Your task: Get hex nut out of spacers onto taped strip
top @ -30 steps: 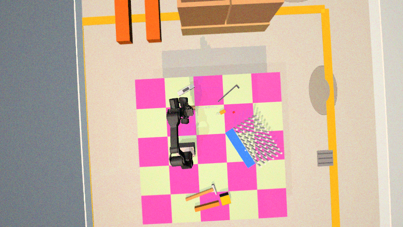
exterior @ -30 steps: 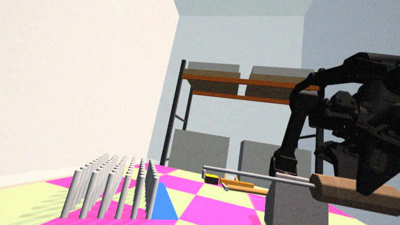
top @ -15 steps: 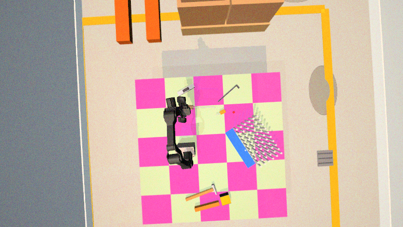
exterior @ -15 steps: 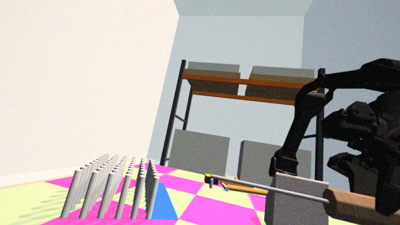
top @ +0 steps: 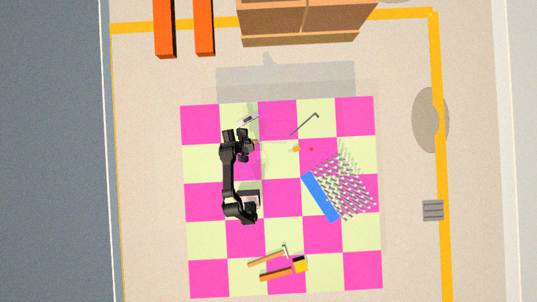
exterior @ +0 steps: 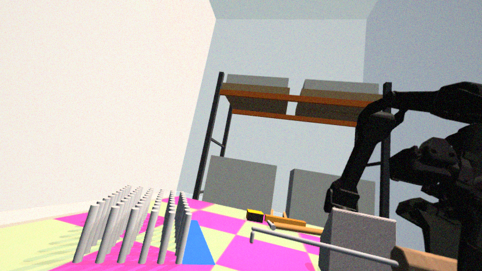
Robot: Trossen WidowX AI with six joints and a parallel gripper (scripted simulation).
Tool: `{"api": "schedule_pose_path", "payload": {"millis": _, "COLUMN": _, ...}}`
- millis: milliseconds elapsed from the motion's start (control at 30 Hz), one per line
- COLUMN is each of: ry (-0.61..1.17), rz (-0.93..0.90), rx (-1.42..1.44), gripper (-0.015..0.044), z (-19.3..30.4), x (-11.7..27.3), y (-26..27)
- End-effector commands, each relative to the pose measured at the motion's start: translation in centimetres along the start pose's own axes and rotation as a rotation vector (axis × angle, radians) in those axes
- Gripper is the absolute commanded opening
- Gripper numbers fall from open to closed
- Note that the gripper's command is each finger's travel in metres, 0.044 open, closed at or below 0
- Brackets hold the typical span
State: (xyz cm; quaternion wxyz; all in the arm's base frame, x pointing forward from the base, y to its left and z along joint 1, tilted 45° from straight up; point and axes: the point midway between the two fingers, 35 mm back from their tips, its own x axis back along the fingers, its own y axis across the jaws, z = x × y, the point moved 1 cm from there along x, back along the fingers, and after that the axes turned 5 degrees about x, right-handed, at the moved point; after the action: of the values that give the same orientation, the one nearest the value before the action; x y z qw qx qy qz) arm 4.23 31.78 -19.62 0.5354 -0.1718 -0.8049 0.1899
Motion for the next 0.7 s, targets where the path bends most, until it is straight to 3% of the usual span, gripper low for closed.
{"api": "schedule_pose_path", "payload": {"millis": 0, "ry": -0.002, "rz": 0.001, "rx": -0.002, "gripper": 0.0000, "z": 0.2, "x": -0.5, "y": -0.1}}
{"api": "schedule_pose_path", "payload": {"millis": 667, "ry": -0.002, "rz": 0.001, "rx": -0.002, "gripper": 0.0000, "z": 1.5, "x": -3.0, "y": -0.5}}
